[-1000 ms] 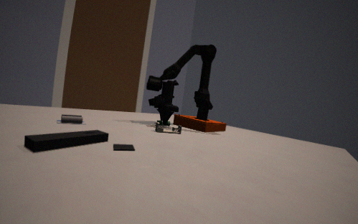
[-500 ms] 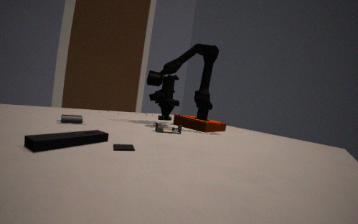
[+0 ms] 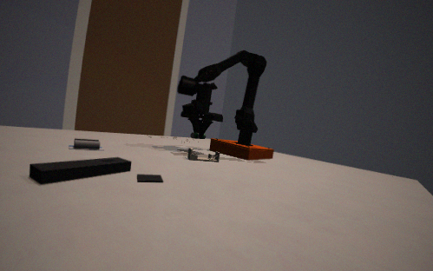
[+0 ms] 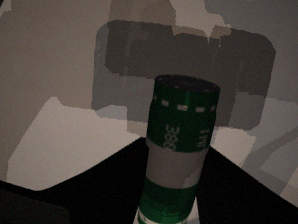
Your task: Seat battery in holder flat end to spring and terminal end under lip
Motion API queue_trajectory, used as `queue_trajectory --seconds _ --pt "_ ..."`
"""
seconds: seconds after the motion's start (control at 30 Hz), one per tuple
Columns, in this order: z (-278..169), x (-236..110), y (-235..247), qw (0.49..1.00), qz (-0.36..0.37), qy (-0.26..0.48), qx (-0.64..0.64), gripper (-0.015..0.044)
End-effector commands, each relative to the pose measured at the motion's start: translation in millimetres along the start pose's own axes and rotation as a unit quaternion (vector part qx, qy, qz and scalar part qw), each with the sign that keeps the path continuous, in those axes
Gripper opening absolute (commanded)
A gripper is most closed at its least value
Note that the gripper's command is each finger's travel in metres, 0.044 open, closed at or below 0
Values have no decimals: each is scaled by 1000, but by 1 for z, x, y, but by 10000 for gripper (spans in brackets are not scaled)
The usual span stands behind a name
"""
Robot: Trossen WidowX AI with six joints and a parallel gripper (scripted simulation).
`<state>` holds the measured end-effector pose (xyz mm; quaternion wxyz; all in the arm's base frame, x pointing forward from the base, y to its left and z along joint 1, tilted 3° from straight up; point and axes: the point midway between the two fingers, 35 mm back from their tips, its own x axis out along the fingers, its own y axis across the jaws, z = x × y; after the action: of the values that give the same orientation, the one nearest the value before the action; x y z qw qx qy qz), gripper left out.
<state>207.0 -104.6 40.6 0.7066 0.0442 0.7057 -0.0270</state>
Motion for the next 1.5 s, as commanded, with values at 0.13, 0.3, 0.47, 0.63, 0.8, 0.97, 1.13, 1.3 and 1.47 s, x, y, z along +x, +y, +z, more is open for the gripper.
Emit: queue_trajectory --seconds 0.13,0.3,0.47,0.63,0.8,0.97,1.13,1.3,1.47 --pt "21 -4 17 971 3 3 -238 76" --pt "33 -7 29 924 4 2 -382 76" --pt "45 -10 43 856 5 0 -517 76" --pt "56 -13 58 768 6 -2 -641 76" --pt "66 -16 74 662 6 -4 -749 76" --pt "75 -18 92 542 6 -6 -841 76" --pt "82 -20 110 408 6 -8 -913 76" --pt "89 -22 129 271 5 -11 -962 76" --pt "90 -23 131 253 4 -12 -967 76"
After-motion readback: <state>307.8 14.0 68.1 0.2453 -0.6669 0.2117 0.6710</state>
